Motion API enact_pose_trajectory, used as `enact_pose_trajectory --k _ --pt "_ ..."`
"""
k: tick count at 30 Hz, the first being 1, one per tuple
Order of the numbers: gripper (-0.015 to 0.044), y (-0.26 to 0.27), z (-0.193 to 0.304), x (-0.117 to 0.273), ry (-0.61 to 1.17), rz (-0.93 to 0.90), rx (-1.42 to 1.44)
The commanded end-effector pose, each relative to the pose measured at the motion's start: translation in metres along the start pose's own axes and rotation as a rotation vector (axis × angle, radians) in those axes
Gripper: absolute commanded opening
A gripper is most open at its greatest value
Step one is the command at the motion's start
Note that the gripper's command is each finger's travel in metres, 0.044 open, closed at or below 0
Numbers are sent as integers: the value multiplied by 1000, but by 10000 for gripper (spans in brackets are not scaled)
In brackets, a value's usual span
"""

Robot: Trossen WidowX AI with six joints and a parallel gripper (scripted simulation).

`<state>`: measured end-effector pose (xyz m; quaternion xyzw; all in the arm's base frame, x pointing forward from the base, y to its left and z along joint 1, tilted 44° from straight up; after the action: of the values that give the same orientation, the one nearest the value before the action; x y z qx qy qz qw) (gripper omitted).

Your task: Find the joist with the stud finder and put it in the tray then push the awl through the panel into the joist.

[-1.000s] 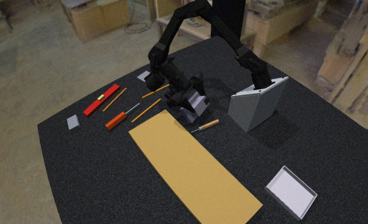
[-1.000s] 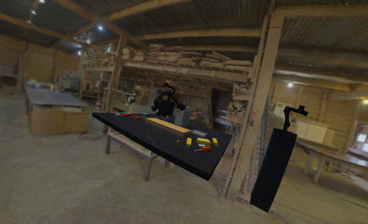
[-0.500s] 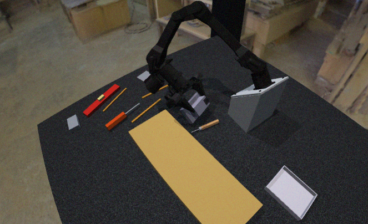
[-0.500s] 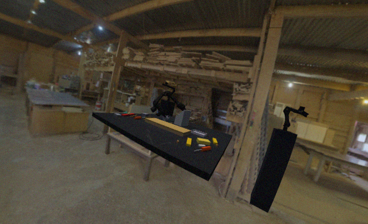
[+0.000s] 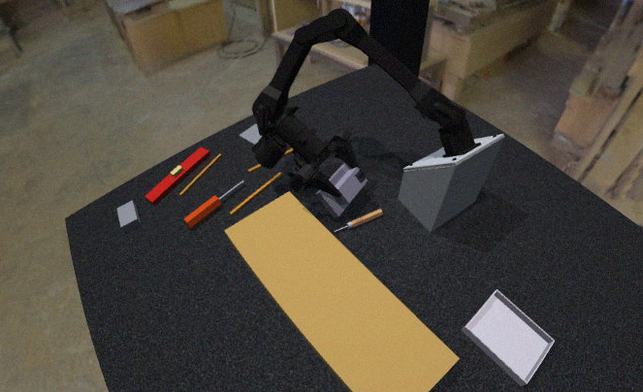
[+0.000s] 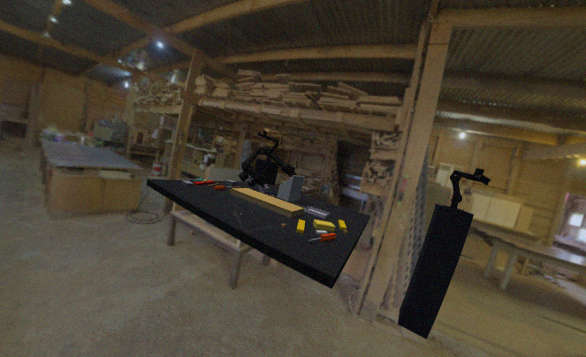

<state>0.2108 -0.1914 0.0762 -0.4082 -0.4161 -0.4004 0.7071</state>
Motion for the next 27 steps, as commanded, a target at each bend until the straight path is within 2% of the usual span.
enact_pose_trajectory --k 1,10,15,27 --pt "0 1 0 0 39 -6 7" --pt "0 0 -2 0 54 -8 -1" --pt "0 1 17 8 88 -34 3" --pt "0 1 5 3 84 -31 4"
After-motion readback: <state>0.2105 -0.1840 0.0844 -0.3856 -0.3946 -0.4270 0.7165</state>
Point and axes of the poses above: the point midway between the two fingers, 35 mm back from their tips, its own x axis back along the fingers, its own y axis across the jaws, z = x × y, the point moved 3 cm from there along x, back along the fingers, and after that the axes turned 6 degrees about x, right-handed, at the moved point
